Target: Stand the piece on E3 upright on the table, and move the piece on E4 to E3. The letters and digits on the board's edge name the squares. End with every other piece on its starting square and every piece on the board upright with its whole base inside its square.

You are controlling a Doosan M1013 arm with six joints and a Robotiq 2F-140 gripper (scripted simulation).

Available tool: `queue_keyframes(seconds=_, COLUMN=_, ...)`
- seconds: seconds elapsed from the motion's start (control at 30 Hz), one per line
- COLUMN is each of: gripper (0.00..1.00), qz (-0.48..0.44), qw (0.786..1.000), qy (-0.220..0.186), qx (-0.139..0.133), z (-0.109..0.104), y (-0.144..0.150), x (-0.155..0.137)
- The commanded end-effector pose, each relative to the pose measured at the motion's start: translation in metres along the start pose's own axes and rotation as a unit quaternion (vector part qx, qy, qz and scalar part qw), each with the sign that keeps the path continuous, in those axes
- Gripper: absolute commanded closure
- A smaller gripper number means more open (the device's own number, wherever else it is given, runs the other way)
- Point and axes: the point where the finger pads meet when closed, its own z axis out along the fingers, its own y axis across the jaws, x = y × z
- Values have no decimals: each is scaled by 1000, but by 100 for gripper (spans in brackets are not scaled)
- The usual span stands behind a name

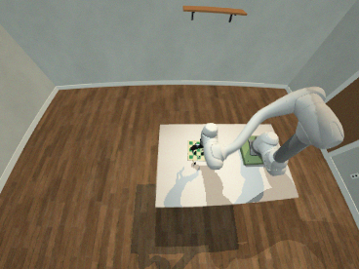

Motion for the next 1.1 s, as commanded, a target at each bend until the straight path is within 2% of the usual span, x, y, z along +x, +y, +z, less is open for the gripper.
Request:
queue_keyframes(seconds=0.0, gripper=0, qz=0, qw=1000, qy=0, qx=0, z=0, y=0, x=0)
queue_keyframes(seconds=0.43, gripper=0, qz=0, qw=1000, qy=0, qx=0, z=-5, y=0, x=0)
queue_keyframes(seconds=0.9, gripper=0, qz=0, qw=1000, qy=0, qx=0, z=-47, y=0, x=0)
queue_keyframes(seconds=1.07, gripper=0, qz=0, qw=1000, qy=0, qx=0, z=-53, y=0, x=0)
